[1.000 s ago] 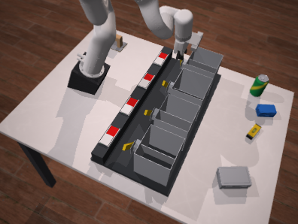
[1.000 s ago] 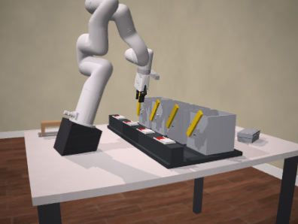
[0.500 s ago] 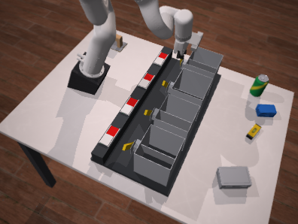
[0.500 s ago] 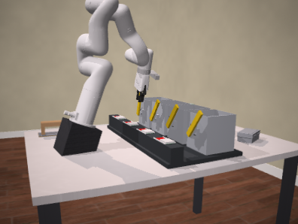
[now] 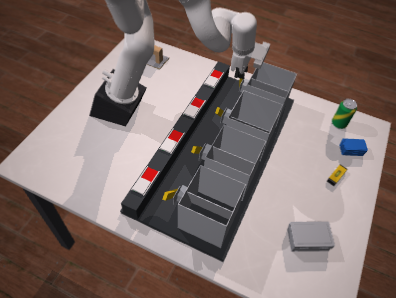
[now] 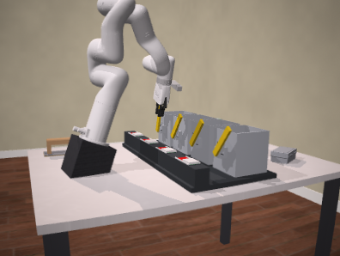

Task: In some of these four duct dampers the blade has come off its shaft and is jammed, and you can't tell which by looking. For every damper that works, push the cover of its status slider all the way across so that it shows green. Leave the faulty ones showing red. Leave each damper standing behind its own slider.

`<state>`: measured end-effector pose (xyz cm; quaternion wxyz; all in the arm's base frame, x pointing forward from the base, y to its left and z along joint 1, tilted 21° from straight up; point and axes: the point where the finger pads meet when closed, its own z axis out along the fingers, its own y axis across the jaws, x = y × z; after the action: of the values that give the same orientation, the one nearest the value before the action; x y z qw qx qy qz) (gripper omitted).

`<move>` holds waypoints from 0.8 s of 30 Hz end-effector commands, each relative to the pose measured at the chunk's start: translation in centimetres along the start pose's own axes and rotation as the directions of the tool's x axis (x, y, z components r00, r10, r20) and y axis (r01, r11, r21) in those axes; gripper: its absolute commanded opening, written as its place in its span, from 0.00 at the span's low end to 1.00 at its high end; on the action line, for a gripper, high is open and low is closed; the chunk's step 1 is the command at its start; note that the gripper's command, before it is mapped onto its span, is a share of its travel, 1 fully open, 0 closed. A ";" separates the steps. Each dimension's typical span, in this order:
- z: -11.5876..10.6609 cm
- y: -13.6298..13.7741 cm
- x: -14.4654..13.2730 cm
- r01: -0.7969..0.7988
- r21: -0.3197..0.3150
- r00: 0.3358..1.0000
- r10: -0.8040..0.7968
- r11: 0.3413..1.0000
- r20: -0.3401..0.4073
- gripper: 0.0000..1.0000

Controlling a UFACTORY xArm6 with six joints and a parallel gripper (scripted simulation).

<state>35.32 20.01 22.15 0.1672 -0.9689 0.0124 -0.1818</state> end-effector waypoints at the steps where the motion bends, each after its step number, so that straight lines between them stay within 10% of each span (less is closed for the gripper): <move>1: -0.1 -0.1 0.1 0.001 0.002 1.000 -0.001 1.000 -0.003 0.19; 24: -0.1 0.2 0.1 0.001 0.034 1.000 -0.001 0.999 -0.003 0.19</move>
<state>35.33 19.84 22.09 0.1764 -0.9673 0.0107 -0.1819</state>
